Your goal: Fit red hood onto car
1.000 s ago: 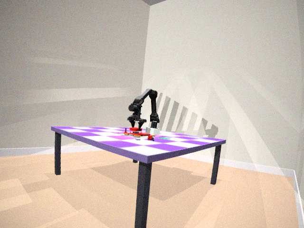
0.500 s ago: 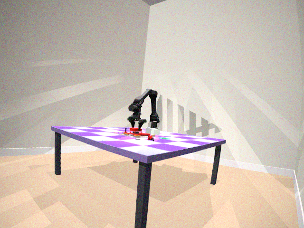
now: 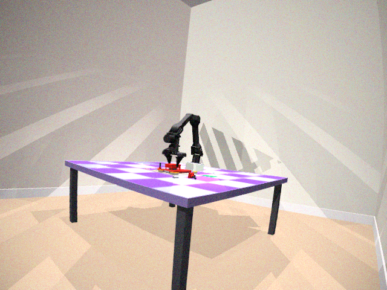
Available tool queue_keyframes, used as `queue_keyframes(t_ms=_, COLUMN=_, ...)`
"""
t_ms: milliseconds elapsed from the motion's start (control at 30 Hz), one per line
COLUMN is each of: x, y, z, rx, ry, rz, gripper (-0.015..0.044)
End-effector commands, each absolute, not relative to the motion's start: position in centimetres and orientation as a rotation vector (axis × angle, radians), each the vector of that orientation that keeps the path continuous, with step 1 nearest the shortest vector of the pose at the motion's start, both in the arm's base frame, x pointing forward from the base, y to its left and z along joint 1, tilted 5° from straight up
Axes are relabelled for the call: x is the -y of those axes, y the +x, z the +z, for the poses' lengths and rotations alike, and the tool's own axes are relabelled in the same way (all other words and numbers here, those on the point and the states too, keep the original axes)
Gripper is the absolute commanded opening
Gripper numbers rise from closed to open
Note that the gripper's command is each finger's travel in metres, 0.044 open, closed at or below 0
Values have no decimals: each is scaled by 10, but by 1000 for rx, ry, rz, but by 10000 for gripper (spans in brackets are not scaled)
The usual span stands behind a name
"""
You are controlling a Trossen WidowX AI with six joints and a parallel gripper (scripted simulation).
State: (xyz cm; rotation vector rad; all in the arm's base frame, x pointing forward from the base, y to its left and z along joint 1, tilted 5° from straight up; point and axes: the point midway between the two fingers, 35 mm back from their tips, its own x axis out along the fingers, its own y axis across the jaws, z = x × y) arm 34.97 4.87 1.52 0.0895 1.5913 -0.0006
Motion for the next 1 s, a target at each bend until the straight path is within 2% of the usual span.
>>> queue_keyframes(t_ms=0, x=-50, y=350, z=13, rx=-1592, ry=95, rz=-1, gripper=0)
queue_keyframes(t_ms=967, x=-49, y=350, z=20, rx=-1592, ry=94, rz=0, gripper=0)
